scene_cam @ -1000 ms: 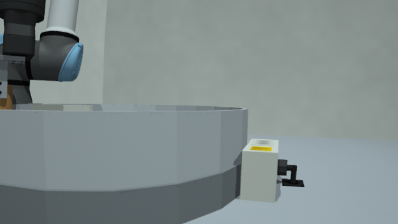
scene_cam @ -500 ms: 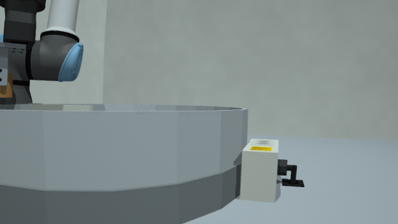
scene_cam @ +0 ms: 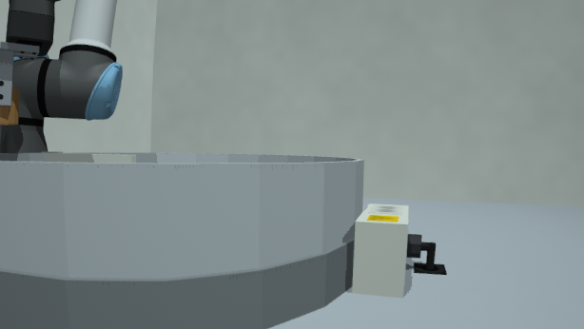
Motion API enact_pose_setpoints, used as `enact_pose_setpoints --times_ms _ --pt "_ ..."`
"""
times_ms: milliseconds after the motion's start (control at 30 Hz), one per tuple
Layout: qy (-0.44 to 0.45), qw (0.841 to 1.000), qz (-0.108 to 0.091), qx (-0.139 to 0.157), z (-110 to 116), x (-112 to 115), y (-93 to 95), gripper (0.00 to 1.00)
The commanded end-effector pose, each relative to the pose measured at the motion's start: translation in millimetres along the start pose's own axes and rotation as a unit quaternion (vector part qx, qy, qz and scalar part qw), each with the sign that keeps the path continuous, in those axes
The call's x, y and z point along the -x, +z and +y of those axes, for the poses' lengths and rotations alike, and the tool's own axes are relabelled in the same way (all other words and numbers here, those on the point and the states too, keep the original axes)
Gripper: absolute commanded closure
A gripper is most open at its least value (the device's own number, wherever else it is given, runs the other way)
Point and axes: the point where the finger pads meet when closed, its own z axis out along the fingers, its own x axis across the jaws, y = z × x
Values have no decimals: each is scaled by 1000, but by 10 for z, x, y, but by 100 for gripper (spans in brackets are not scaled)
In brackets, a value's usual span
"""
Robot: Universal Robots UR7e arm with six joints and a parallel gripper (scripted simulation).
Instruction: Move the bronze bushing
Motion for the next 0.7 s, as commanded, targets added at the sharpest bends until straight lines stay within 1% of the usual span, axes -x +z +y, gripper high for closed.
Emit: enact_pose_setpoints --times_ms 0,367,533,667 --pt "0 1000 -1 0 -1 3 -198 100" --pt "0 1000 -1 0 -1 3 -198 100" --pt "0 1000 -1 0 463 -247 -194 100" --pt "0 1000 -1 0 463 -247 -194 100"
